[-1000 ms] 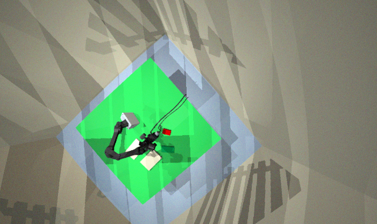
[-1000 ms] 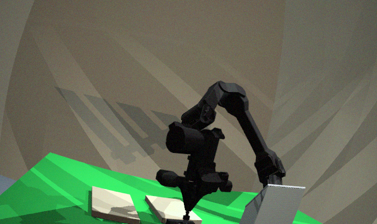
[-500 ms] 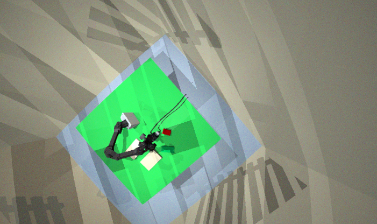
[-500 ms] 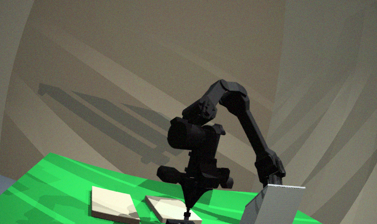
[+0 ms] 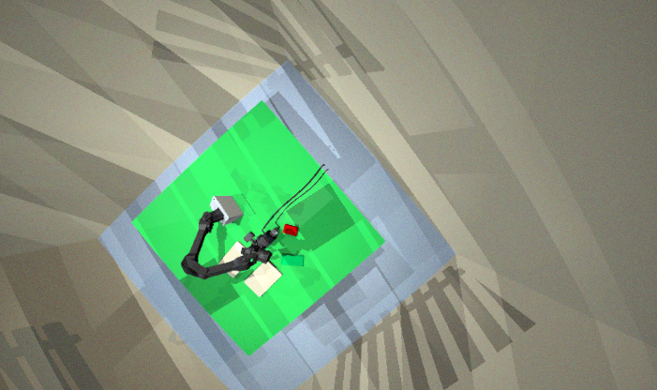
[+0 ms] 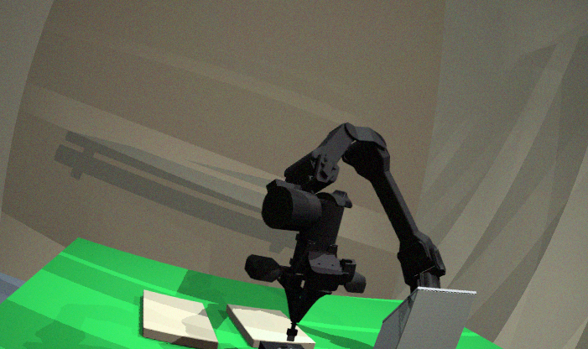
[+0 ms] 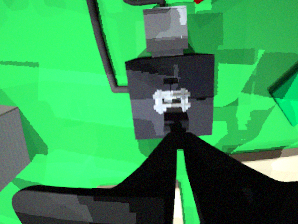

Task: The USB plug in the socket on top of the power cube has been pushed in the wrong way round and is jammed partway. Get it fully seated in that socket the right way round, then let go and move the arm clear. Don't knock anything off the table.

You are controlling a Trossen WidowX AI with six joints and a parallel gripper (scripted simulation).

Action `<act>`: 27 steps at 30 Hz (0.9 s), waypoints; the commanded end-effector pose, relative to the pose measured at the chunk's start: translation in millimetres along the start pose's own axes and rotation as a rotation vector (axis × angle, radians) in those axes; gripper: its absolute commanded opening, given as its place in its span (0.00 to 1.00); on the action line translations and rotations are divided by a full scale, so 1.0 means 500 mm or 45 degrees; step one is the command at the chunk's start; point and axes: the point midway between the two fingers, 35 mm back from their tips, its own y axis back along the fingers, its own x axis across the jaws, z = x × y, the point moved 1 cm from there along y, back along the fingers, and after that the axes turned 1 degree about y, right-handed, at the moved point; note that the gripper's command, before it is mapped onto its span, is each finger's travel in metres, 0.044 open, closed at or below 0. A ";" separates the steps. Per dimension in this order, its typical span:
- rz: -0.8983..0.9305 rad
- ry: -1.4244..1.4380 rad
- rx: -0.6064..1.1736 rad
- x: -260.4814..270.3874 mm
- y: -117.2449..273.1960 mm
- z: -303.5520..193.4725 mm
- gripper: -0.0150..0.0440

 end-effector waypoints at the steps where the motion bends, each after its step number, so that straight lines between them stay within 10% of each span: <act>1: 0.002 -0.119 0.001 0.001 -0.001 0.000 0.25; 27: 0.001 -0.992 0.001 0.001 -0.001 0.000 0.25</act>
